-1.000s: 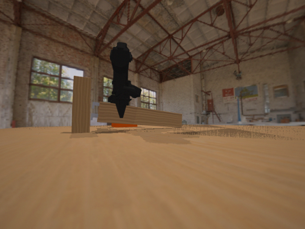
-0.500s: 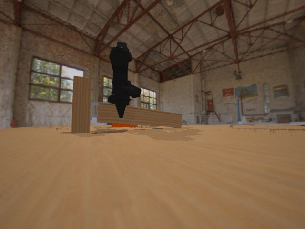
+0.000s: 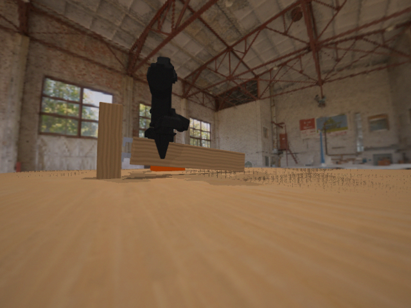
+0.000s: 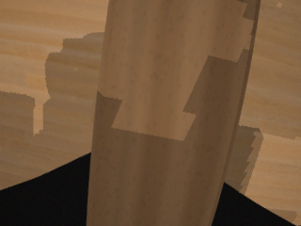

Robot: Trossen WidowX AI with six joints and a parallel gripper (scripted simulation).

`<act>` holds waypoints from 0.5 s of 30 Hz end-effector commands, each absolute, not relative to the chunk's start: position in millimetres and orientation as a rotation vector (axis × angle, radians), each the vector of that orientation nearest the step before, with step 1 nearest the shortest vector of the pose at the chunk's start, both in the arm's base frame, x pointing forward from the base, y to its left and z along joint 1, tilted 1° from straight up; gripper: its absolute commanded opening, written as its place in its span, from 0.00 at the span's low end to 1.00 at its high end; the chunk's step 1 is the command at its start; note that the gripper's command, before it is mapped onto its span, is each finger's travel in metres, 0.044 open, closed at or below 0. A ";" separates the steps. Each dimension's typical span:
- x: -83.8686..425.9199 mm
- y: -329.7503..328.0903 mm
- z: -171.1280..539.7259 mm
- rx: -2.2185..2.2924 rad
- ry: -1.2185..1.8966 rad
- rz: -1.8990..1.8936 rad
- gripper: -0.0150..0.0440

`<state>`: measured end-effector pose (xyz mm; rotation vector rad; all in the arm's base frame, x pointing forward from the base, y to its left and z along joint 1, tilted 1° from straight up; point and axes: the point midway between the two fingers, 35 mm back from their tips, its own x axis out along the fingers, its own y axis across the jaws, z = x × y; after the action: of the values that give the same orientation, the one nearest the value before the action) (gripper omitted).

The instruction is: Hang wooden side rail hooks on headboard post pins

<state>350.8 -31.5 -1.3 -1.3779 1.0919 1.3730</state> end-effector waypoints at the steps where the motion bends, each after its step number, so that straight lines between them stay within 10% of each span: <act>1: 354.6 -32.4 3.2 -1.389 1.083 1.365 0.25; 15: 355.4 -33.8 2.4 -1.389 1.083 1.365 0.25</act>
<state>351.7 -33.1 -0.4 -1.3812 1.0923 1.3726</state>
